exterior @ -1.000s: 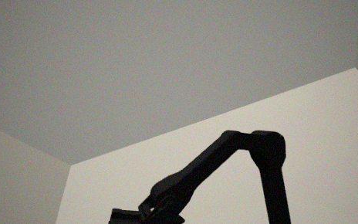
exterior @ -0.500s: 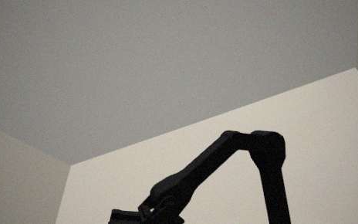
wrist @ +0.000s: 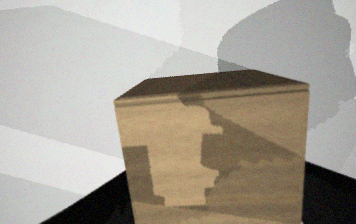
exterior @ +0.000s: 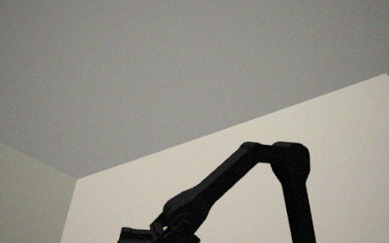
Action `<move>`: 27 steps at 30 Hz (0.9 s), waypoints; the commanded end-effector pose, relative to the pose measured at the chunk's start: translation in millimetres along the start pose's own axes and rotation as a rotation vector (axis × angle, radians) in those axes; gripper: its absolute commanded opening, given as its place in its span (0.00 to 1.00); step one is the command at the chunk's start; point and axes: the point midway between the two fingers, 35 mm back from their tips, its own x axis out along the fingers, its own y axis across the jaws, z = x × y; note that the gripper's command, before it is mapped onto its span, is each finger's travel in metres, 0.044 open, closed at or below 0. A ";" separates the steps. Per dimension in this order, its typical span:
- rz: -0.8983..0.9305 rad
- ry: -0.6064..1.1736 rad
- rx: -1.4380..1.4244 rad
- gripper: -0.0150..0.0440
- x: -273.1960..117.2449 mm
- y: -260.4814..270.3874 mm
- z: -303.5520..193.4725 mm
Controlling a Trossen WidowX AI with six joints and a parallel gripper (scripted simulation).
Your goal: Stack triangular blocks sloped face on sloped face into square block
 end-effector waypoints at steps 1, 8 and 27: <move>0.000 0.000 0.000 0.43 -0.1 0.1 0.0; 0.000 0.000 0.000 0.74 -0.1 0.1 0.0; -0.003 -0.006 0.001 1.00 -52.8 2.6 5.5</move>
